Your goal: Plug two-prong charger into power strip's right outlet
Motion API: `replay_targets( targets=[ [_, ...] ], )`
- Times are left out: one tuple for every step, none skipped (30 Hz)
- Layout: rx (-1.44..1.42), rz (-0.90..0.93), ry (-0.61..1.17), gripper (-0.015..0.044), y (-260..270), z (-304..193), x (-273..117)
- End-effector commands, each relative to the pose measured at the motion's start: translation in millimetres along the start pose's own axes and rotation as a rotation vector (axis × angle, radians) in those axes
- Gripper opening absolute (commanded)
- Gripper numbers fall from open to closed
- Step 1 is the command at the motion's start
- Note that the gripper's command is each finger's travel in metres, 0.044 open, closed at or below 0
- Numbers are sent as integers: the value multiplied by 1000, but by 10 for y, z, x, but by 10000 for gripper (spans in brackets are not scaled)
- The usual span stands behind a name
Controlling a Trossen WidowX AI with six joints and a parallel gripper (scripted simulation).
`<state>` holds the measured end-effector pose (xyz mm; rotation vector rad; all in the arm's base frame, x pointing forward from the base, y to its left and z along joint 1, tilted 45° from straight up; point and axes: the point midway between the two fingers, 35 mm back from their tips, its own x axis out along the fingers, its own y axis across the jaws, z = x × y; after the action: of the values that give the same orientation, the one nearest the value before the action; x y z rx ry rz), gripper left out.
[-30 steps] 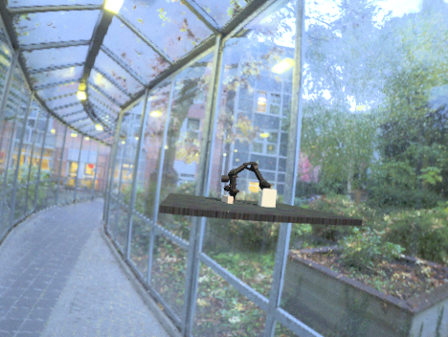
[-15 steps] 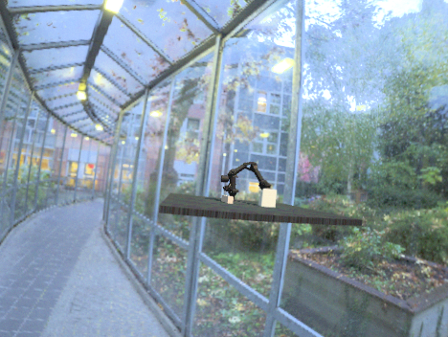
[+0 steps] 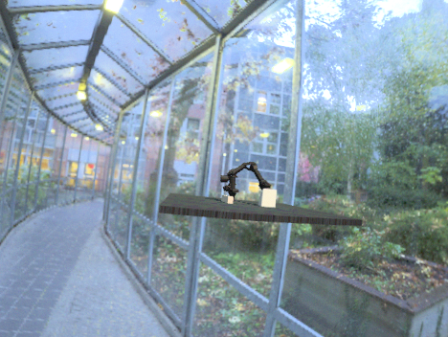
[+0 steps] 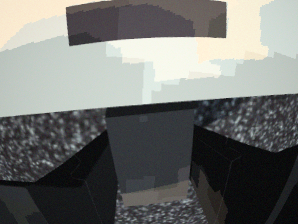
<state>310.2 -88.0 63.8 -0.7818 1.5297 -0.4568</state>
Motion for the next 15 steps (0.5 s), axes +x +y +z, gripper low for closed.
replay_targets(
  targets=[
    [14, -2, -11, 0, -14, 57, -12],
    [14, -2, -11, 0, -14, 61, -12],
    [14, -2, -11, 0, -15, 65, -13],
    [14, -2, -11, 0, -15, 69, -13],
    [14, -2, -11, 0, -15, 73, -13],
    [14, -2, -11, 0, -15, 77, -14],
    [14, -2, -11, 0, -15, 81, -14],
    [14, -2, -11, 0, -16, 85, -14],
    [14, -2, -11, 0, -16, 89, -15],
    [14, -2, -11, 0, -16, 93, -15],
    [14, -2, -11, 0, -16, 97, -15],
    [14, -2, -11, 0, -16, 101, -15],
    [14, -2, -12, 0, -17, 105, -16],
    [14, -2, -12, 0, -17, 109, -16],
    [14, -2, -12, 0, -17, 113, -16]
  ],
)
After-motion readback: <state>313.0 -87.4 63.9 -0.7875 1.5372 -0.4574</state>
